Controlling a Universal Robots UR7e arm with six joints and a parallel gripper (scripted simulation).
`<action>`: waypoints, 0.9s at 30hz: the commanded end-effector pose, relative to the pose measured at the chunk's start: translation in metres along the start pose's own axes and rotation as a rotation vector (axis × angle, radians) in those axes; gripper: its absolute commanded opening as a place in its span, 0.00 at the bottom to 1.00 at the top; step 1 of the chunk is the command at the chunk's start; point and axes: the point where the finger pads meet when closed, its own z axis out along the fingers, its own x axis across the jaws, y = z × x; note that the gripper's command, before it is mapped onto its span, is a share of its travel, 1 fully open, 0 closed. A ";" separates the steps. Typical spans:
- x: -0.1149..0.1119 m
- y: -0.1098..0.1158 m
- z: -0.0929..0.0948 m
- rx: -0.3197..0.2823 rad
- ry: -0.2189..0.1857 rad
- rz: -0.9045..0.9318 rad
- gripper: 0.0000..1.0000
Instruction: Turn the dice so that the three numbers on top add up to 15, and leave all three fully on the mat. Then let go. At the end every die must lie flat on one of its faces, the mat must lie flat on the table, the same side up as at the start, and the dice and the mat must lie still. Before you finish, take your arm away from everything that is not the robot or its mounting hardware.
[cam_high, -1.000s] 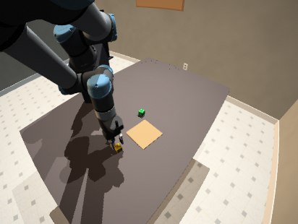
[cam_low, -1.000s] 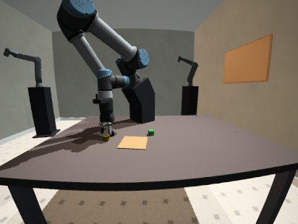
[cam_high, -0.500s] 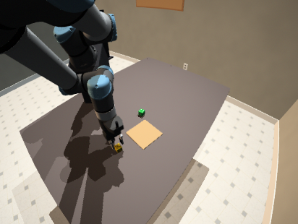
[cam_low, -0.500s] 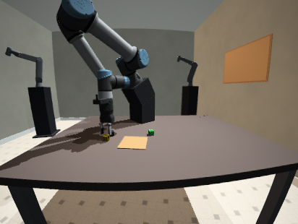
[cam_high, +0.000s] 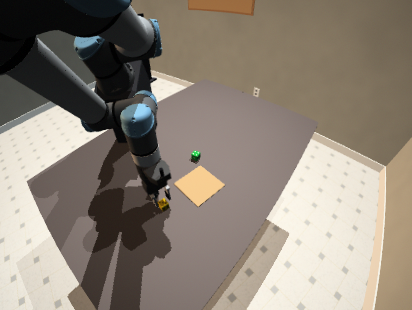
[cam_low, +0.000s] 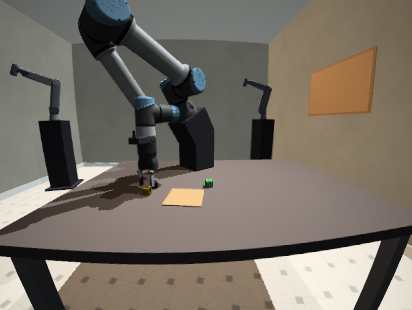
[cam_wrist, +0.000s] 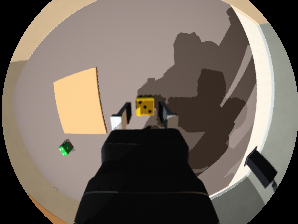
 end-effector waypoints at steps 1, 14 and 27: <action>0.000 0.000 0.000 0.001 0.000 0.000 0.87; 0.000 0.000 0.000 0.001 0.000 0.000 0.87; 0.000 0.000 0.015 0.001 0.000 0.000 0.87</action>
